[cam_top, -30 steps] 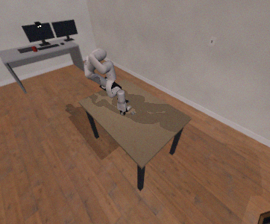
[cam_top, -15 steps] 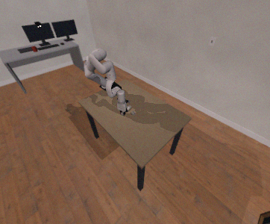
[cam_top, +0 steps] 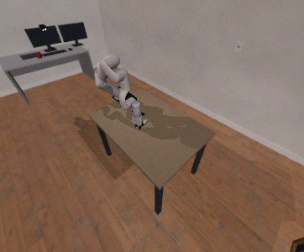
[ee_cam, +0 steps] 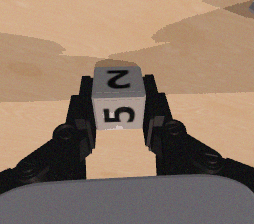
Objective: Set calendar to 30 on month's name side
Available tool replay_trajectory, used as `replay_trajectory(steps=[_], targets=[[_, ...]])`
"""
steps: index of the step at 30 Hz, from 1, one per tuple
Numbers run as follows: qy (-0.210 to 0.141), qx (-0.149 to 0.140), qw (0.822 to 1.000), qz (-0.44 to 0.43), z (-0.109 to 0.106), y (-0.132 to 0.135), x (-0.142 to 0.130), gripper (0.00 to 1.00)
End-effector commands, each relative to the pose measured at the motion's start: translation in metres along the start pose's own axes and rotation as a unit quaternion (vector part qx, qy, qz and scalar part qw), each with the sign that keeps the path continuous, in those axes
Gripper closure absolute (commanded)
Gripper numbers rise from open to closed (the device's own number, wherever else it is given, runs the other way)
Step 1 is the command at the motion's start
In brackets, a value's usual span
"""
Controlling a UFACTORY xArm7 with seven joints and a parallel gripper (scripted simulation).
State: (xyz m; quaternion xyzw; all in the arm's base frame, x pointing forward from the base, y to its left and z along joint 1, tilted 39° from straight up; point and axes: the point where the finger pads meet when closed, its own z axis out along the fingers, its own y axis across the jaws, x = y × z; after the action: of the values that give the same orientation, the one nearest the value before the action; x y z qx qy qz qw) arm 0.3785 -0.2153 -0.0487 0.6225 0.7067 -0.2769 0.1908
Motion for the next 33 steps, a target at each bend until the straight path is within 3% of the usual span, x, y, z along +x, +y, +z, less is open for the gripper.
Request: replay_trajectory(steps=[1,16,33], targets=[[0.0,-0.002,1.0,0.0,-0.0009,0.0014,0.0002,0.71],[0.0,-0.002,1.0,0.0,-0.0009,0.0014,0.0002,0.51],[0.0,-0.002,1.0,0.0,-0.0081,0.0014,0.0002,0.51]])
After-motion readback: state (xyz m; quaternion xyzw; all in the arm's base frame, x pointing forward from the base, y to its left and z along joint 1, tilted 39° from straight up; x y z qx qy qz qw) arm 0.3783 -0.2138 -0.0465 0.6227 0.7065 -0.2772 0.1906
